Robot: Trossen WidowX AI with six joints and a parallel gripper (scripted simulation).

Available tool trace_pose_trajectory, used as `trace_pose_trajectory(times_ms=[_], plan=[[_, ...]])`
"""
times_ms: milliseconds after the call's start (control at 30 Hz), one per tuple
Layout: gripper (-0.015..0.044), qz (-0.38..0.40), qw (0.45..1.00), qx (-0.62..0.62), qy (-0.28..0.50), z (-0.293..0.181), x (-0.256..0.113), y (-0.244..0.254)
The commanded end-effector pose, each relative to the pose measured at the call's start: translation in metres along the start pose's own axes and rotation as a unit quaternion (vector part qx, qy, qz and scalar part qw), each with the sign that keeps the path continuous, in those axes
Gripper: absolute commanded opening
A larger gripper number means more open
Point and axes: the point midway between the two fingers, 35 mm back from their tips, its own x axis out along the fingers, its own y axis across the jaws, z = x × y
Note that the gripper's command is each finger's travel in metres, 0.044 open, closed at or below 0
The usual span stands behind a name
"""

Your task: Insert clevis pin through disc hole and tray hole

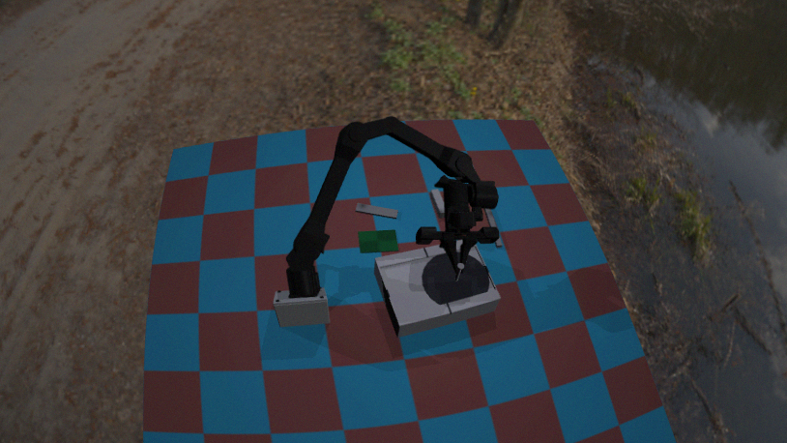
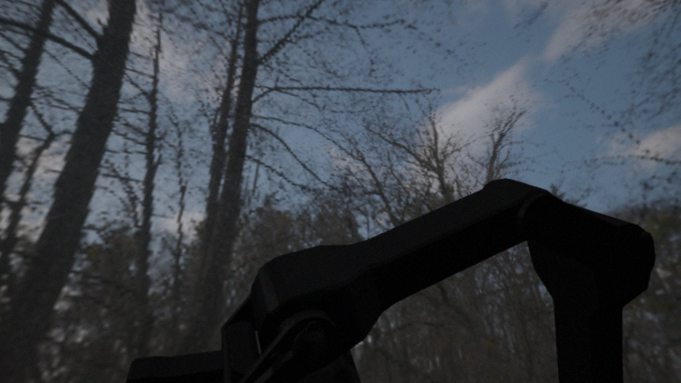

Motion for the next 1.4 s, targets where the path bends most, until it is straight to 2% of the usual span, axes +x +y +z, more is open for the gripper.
trace_pose_trajectory(times_ms=[0,800,1367], plan=[[0.0000,-0.001,1.000,0.001,0.001,-0.0006,-0.0004,-0.0001],[0.0000,-0.004,1.000,-0.006,0.017,0.0004,-0.0001,0.0003],[0.0000,-0.003,1.000,-0.004,-0.007,-0.0016,-0.0013,-0.0004]])
